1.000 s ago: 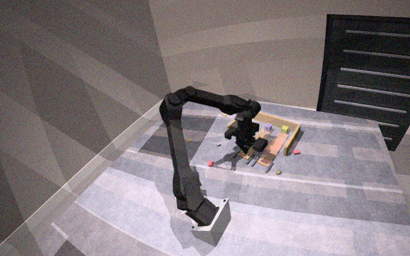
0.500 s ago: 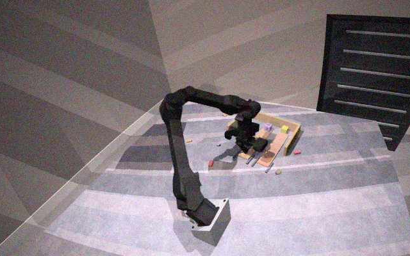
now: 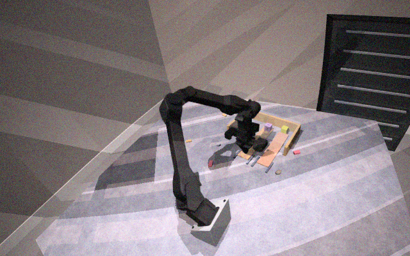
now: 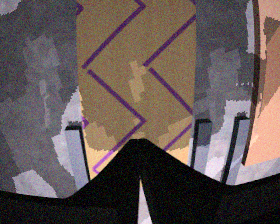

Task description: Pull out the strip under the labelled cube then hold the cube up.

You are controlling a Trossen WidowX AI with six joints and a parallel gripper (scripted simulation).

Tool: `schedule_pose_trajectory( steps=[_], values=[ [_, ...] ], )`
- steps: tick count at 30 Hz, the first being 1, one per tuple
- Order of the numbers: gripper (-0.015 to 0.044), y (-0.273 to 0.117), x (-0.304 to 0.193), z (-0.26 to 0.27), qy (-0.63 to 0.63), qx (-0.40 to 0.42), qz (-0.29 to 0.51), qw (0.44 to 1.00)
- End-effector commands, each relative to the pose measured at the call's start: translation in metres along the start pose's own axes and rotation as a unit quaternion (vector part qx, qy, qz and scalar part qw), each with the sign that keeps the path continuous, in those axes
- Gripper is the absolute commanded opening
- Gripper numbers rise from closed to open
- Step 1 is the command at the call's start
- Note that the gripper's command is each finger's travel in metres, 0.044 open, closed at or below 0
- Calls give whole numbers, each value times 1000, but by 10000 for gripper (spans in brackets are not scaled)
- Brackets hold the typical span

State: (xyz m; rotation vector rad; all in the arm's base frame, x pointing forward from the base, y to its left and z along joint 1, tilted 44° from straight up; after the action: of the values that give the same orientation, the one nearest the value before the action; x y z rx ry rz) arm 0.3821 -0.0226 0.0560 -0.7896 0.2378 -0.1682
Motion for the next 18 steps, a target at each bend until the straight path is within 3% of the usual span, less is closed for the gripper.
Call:
schedule_pose_trajectory(
  steps=[1, 18],
  values=[
    [0, 2, 0, 0, 1, 1, 1, 1000],
    [0, 3, -11, -1, 1, 1, 1, 1000]
  ],
)
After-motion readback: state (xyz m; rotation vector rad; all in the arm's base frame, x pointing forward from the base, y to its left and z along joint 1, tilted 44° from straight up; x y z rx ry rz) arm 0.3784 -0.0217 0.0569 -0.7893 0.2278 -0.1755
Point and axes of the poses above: the point midway between the two fingers, 35 mm back from their tips, its own y axis out along the fingers, its own z axis across the jaws, x = y × z, the point moved 10 cm from there along -y, back along the fingers, and after that the axes turned 1 degree about y, right-handed, at the moved point
